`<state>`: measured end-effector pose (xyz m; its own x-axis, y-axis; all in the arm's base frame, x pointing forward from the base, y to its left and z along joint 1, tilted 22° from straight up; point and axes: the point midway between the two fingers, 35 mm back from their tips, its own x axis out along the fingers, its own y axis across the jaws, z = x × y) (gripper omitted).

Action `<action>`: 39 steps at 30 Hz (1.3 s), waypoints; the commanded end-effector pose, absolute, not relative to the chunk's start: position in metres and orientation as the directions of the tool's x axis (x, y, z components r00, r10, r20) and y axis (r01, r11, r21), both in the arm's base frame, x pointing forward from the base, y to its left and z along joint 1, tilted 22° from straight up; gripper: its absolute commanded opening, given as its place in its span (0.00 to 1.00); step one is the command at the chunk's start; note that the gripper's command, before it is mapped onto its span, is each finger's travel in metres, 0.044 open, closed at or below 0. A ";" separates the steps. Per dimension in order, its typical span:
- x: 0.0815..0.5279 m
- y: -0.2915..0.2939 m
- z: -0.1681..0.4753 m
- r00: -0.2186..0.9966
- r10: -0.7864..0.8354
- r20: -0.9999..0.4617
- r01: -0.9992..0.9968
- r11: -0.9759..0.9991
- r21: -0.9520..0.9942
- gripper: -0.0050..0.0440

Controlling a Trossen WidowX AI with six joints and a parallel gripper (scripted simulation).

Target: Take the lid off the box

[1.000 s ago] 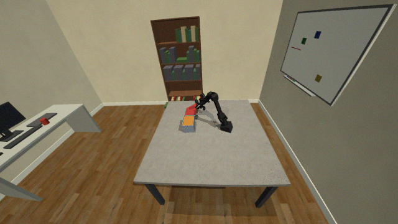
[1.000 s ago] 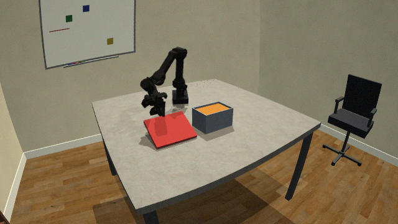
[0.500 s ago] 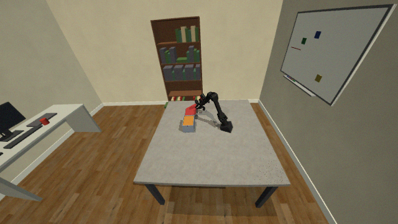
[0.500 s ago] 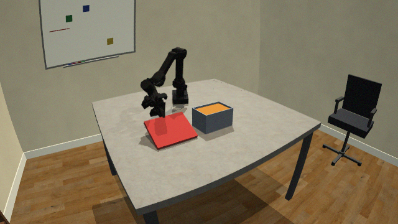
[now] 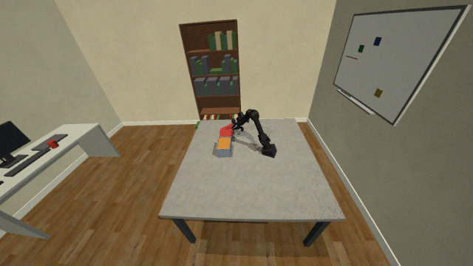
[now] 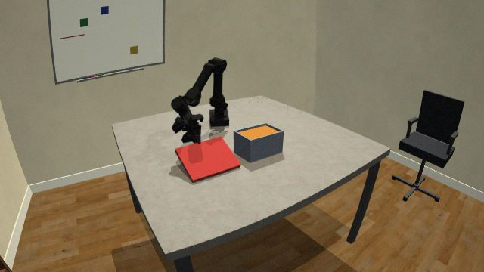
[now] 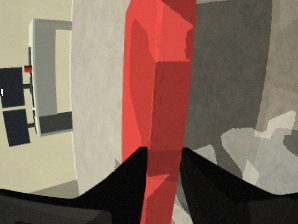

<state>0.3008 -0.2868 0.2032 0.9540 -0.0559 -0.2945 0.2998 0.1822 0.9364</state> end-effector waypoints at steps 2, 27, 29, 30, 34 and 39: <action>0.304 -0.288 0.181 0.942 -0.061 -0.330 0.335 0.150 0.930 0.00; 0.307 -0.289 0.174 0.942 -0.061 -0.330 0.335 0.150 0.930 0.00; 0.306 -0.289 0.184 0.950 -0.054 -0.307 0.312 0.170 0.935 0.00; 0.306 -0.288 0.189 0.953 -0.051 -0.298 0.302 0.179 0.936 0.00; 0.306 -0.288 0.189 0.953 -0.051 -0.298 0.302 0.179 0.936 0.00; 0.306 -0.288 0.189 0.953 -0.051 -0.298 0.302 0.179 0.936 0.00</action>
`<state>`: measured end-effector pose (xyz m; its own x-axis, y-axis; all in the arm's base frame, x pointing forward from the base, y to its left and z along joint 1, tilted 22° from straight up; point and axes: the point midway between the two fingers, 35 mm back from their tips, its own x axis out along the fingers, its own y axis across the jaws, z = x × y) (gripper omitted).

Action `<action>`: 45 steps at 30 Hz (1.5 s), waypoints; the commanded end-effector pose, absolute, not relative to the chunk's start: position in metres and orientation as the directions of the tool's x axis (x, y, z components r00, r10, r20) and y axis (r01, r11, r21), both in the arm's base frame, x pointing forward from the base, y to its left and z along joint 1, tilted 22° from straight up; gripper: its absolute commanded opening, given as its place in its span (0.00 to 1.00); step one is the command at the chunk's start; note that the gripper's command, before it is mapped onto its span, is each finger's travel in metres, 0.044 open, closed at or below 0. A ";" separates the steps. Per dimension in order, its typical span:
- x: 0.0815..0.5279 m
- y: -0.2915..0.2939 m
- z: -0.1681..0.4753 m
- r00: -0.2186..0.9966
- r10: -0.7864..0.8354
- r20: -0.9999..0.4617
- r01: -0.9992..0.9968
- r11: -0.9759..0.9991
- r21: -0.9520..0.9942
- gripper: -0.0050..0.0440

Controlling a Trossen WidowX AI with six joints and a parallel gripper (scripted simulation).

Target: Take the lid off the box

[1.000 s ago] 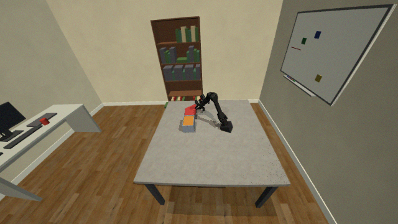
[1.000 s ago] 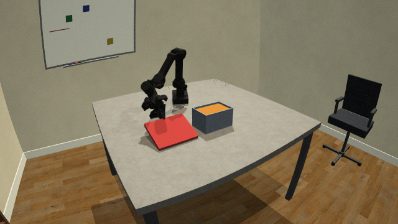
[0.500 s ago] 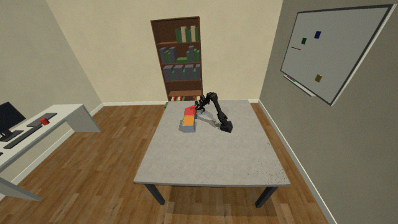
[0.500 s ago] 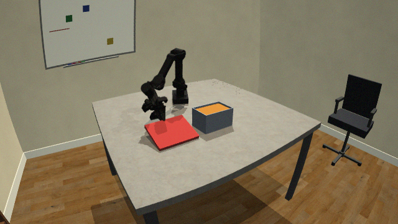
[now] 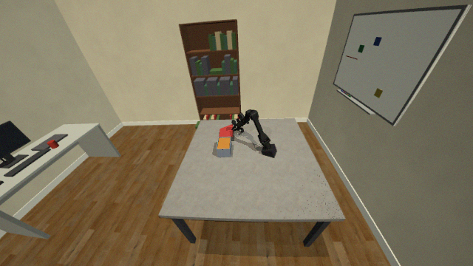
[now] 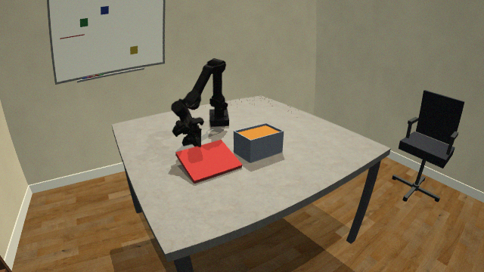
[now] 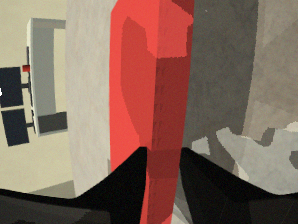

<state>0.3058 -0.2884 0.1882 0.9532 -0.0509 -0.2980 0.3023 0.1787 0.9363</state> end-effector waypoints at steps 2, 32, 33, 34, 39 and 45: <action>0.306 -0.288 0.189 0.953 -0.051 -0.298 0.302 0.179 0.936 0.00; 0.306 -0.290 0.177 0.953 -0.051 -0.298 0.302 0.179 0.936 0.30; 0.306 -0.290 0.177 0.953 -0.051 -0.298 0.302 0.179 0.936 0.30; 0.306 -0.290 0.176 0.953 -0.051 -0.298 0.302 0.179 0.936 0.31; 0.307 -0.291 0.174 0.953 -0.051 -0.298 0.302 0.179 0.936 0.31; 0.307 -0.291 0.173 0.953 -0.051 -0.298 0.302 0.179 0.936 0.32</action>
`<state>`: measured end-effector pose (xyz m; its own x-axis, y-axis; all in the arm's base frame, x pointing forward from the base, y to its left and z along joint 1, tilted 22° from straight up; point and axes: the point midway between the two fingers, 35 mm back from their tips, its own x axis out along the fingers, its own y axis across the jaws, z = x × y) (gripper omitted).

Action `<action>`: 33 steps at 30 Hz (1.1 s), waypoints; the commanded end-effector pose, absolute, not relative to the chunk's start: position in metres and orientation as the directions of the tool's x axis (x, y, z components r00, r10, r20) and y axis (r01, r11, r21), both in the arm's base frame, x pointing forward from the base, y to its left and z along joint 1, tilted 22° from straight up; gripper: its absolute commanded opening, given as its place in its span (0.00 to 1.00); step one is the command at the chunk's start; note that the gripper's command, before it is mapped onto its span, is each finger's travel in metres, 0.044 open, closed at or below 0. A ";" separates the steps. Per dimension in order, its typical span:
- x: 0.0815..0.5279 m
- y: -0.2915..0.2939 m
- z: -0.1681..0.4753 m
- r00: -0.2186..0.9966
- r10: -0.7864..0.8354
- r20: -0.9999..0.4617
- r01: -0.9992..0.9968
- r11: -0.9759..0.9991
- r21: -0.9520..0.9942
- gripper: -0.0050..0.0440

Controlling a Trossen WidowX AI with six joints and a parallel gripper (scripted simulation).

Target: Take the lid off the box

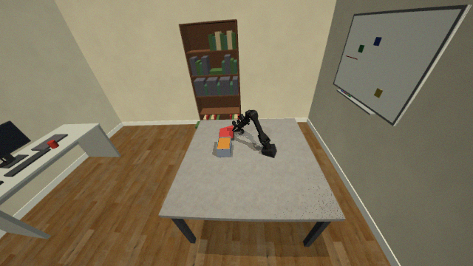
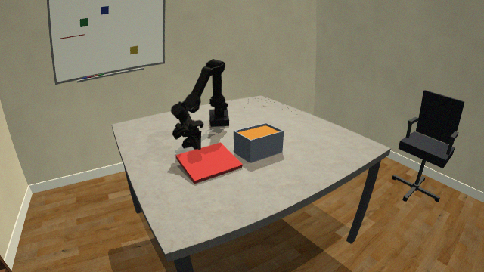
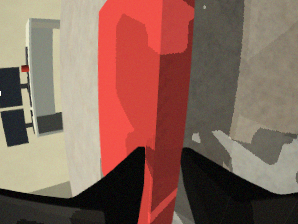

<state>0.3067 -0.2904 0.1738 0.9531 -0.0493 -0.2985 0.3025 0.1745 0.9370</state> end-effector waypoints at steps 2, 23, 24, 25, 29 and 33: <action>0.307 -0.291 0.171 0.953 -0.051 -0.298 0.302 0.179 0.936 0.32; 0.308 -0.293 0.163 0.953 -0.051 -0.298 0.302 0.179 0.936 0.34; 0.308 -0.293 0.162 0.953 -0.051 -0.298 0.302 0.179 0.936 0.34; 0.308 -0.293 0.162 0.953 -0.051 -0.298 0.302 0.179 0.936 0.34; 0.309 -0.293 0.160 0.953 -0.051 -0.298 0.302 0.179 0.936 0.35; 0.309 -0.293 0.159 0.953 -0.051 -0.298 0.302 0.179 0.936 0.35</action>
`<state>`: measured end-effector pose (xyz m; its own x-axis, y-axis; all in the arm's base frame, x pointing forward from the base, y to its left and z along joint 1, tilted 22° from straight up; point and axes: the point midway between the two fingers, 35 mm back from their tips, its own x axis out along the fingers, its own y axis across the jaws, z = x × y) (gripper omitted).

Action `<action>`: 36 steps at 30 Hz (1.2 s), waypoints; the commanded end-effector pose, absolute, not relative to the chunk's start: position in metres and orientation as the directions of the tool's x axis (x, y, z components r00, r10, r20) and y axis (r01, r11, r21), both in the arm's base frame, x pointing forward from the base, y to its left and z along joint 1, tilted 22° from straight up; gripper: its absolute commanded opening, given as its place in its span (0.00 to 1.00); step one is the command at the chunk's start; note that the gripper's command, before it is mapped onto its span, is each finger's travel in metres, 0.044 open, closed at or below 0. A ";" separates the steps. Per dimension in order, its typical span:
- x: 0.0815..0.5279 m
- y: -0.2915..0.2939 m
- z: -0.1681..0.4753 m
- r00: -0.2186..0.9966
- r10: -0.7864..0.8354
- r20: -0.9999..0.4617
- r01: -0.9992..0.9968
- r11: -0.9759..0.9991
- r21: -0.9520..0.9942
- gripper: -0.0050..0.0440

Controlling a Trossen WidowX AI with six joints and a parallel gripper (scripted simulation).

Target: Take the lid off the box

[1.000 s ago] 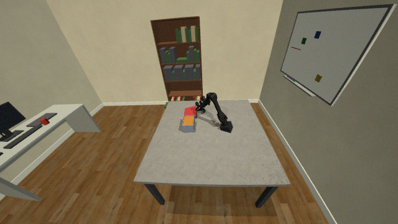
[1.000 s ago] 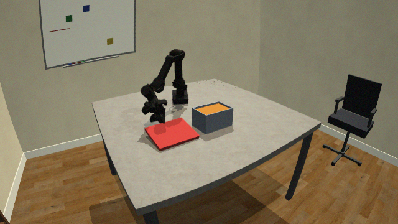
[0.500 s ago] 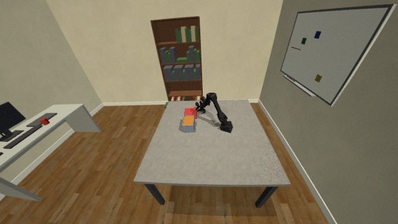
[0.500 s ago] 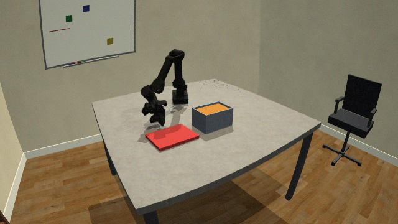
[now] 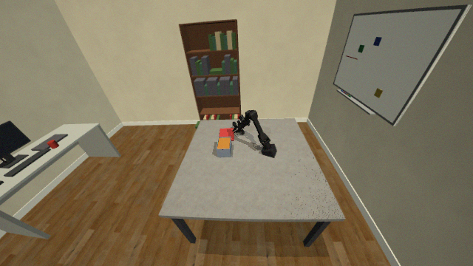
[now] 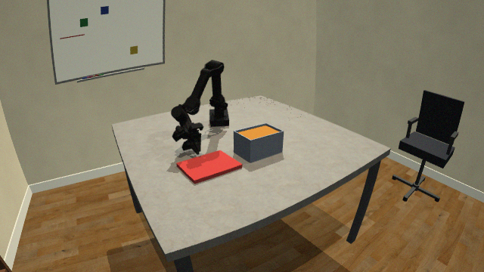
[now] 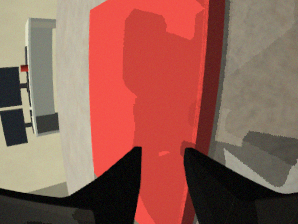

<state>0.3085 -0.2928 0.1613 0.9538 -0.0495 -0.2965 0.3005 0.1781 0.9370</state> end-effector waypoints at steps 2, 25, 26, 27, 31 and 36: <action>0.309 -0.293 0.158 0.953 -0.051 -0.298 0.302 0.179 0.936 0.35; 0.309 -0.293 0.160 0.942 -0.061 -0.330 0.335 0.150 0.930 0.66; 0.309 -0.292 0.158 0.942 -0.058 -0.330 0.335 0.148 0.931 0.66; 0.309 -0.292 0.157 0.942 -0.056 -0.330 0.335 0.146 0.931 0.66; 0.310 -0.292 0.155 0.942 -0.056 -0.330 0.335 0.146 0.931 0.66; 0.310 -0.292 0.155 0.942 -0.056 -0.330 0.335 0.146 0.931 0.66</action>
<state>0.3094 -0.2921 0.1564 0.9425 -0.0554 -0.3296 0.3342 0.1473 0.9309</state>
